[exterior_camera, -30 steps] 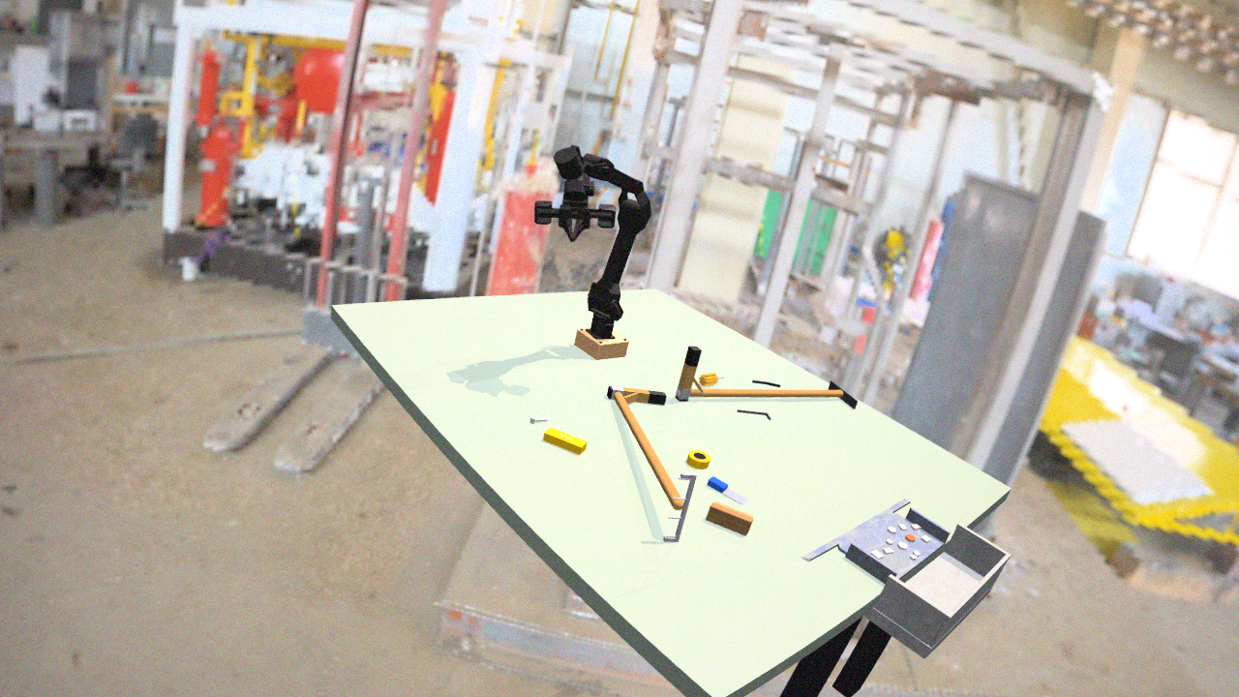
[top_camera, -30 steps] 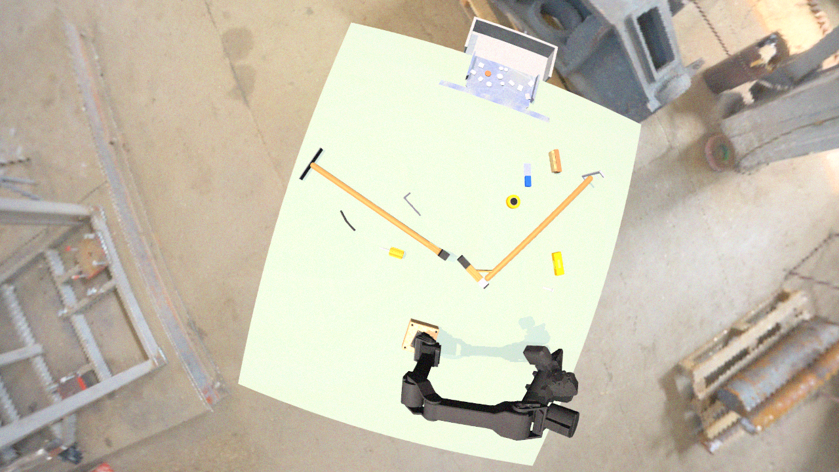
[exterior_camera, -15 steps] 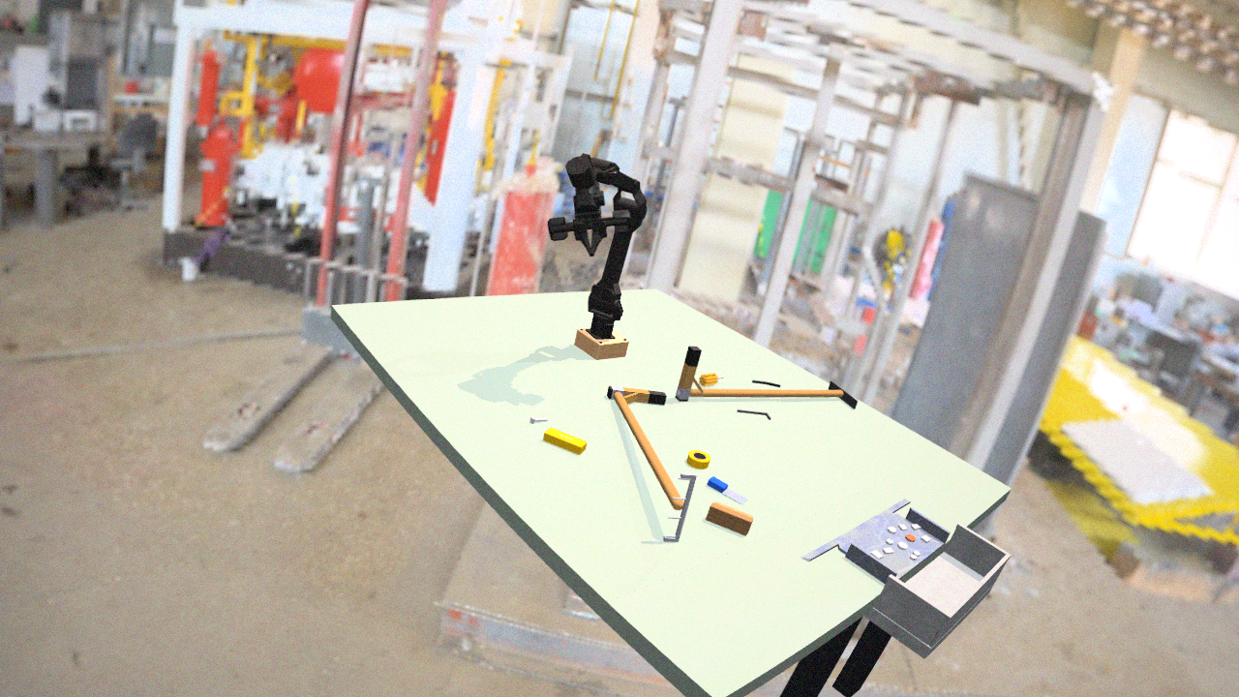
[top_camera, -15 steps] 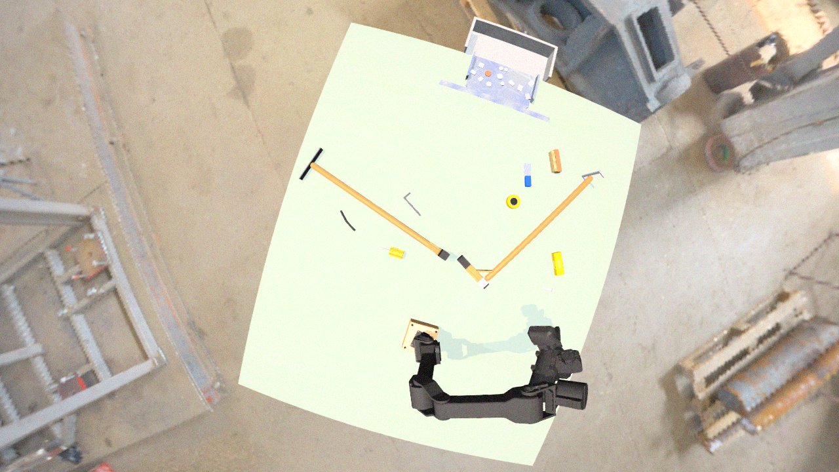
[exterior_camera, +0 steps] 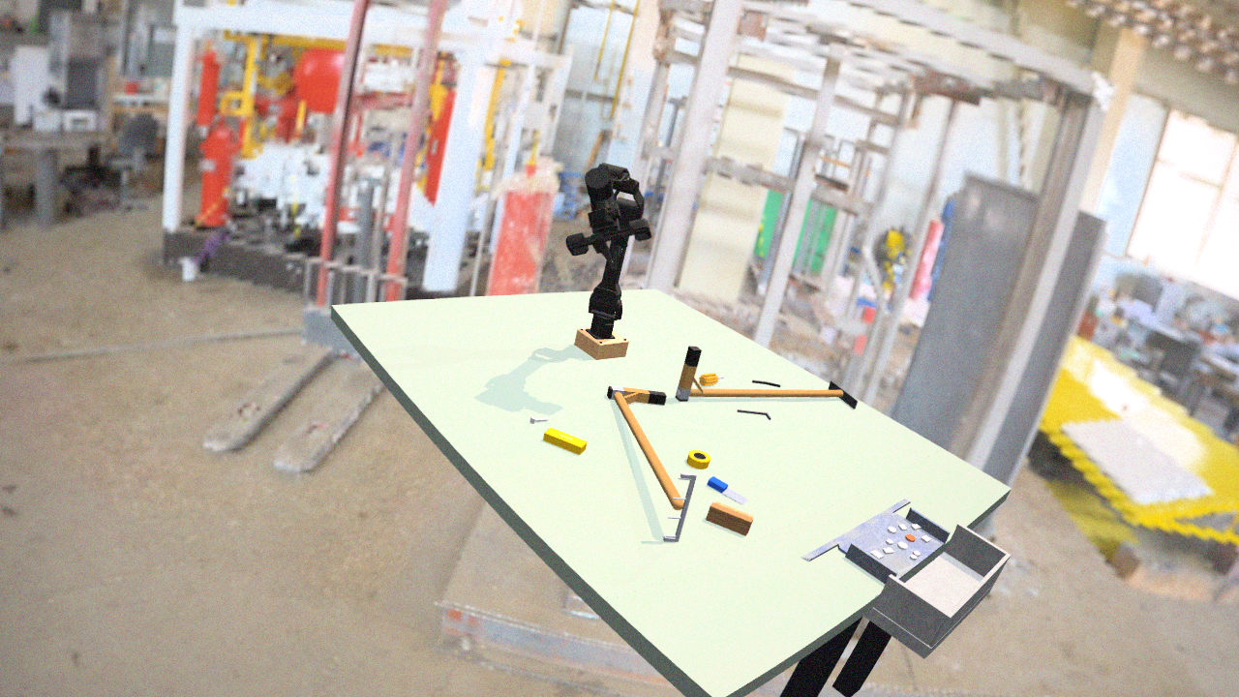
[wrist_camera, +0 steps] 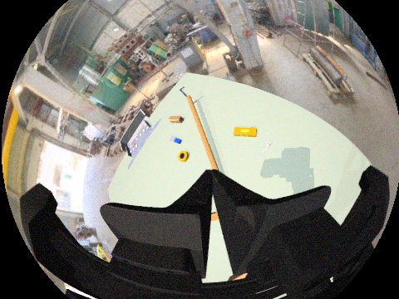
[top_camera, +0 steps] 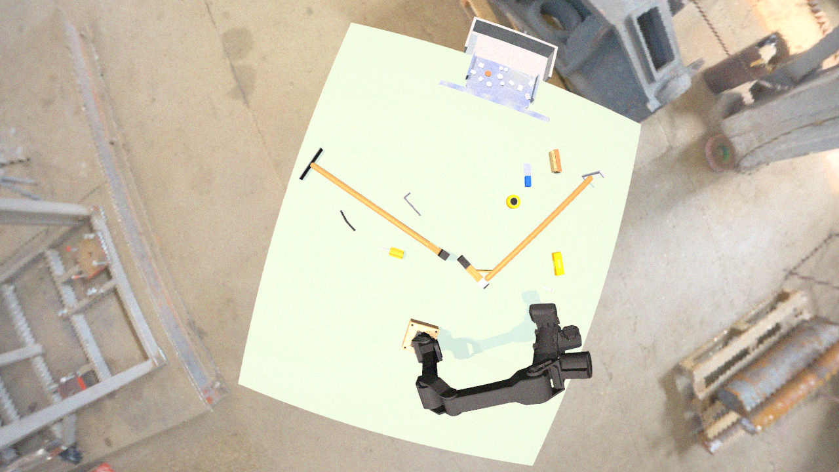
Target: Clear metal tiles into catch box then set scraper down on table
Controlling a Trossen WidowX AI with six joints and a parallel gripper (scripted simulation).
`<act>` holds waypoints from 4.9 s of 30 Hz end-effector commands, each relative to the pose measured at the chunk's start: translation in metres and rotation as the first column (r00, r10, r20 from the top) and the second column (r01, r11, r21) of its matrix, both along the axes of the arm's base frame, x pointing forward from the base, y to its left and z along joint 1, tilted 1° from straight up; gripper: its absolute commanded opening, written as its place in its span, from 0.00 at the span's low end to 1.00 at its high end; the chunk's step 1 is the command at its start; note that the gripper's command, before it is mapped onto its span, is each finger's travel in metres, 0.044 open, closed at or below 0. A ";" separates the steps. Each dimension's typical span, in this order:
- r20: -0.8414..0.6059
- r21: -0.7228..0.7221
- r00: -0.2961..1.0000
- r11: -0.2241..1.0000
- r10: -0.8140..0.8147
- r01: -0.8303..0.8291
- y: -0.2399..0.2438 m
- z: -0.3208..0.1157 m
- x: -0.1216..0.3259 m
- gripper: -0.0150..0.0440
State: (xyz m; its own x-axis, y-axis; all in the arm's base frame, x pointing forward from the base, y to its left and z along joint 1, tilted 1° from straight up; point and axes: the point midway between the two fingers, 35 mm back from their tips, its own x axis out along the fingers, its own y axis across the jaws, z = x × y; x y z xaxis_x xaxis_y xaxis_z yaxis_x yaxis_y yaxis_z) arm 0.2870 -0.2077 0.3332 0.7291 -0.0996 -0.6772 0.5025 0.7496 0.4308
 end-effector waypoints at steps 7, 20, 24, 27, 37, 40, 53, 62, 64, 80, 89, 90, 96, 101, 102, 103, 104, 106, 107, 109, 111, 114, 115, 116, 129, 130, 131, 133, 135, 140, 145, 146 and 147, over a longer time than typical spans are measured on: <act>-0.049 0.108 0.999 0.994 -0.006 0.012 0.024 -0.010 0.025 0.25; -0.131 0.236 0.991 0.971 -0.007 0.038 0.065 -0.026 0.056 0.25; -0.160 0.269 0.987 0.962 -0.007 0.051 0.079 -0.030 0.065 0.25; -0.183 0.292 0.983 0.955 -0.007 0.061 0.090 -0.034 0.070 0.25; -0.261 0.352 0.965 0.930 -0.008 0.103 0.127 -0.046 0.087 0.25; -0.285 0.366 0.959 0.923 -0.009 0.117 0.139 -0.049 0.091 0.25; -0.389 0.402 0.921 0.897 -0.016 0.185 0.192 -0.065 0.104 0.25; -0.458 0.406 0.888 0.883 -0.026 0.235 0.231 -0.076 0.108 0.25; -0.473 0.404 0.880 0.881 -0.029 0.247 0.240 -0.079 0.108 0.25; -0.579 0.367 0.813 0.869 -0.067 0.333 0.309 -0.098 0.103 0.25; -0.625 0.330 0.774 0.866 -0.098 0.376 0.348 -0.109 0.094 0.25; -0.630 0.325 0.770 0.866 -0.102 0.380 0.353 -0.111 0.093 0.25; -0.654 0.295 0.746 0.865 -0.127 0.406 0.378 -0.118 0.084 0.25; -0.670 0.268 0.727 0.864 -0.150 0.425 0.399 -0.124 0.075 0.25; -0.673 0.263 0.724 0.864 -0.155 0.429 0.403 -0.125 0.073 0.25; -0.675 0.257 0.720 0.864 -0.159 0.433 0.407 -0.126 0.072 0.25; -0.678 0.252 0.717 0.864 -0.164 0.436 0.411 -0.128 0.070 0.25; -0.682 0.240 0.710 0.864 -0.174 0.443 0.419 -0.130 0.065 0.25; -0.684 0.235 0.707 0.864 -0.180 0.446 0.423 -0.131 0.063 0.25; -0.688 0.223 0.701 0.863 -0.190 0.453 0.431 -0.134 0.059 0.25; -0.691 0.212 0.695 0.863 -0.200 0.459 0.439 -0.136 0.054 0.25; -0.694 0.194 0.687 0.862 -0.217 0.468 0.450 -0.140 0.047 0.25; -0.694 0.189 0.684 0.862 -0.222 0.471 0.454 -0.141 0.044 0.25; -0.695 0.183 0.682 0.861 -0.228 0.474 0.458 -0.142 0.042 0.25; -0.695 0.146 0.669 0.859 -0.264 0.491 0.482 -0.155 0.025 0.25; -0.695 0.146 0.669 0.859 -0.264 0.491 0.483 -0.157 0.026 0.25; -0.695 0.146 0.669 0.859 -0.264 0.491 0.483 -0.159 0.027 0.25; -0.695 0.146 0.668 0.859 -0.264 0.491 0.484 -0.164 0.028 0.25; -0.696 0.145 0.668 0.859 -0.264 0.491 0.485 -0.168 0.029 0.25; -0.696 0.144 0.668 0.859 -0.264 0.491 0.487 -0.179 0.031 0.25; -0.697 0.143 0.667 0.859 -0.265 0.491 0.488 -0.190 0.033 0.25; -0.697 0.143 0.667 0.859 -0.265 0.491 0.489 -0.192 0.034 0.25; -0.697 0.143 0.667 0.859 -0.265 0.491 0.489 -0.195 0.034 0.25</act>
State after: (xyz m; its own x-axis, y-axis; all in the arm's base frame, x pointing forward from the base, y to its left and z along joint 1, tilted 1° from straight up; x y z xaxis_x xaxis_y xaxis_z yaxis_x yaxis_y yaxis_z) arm 0.3196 0.2812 0.1444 0.0557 0.0227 -0.9982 0.9439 0.3246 0.0600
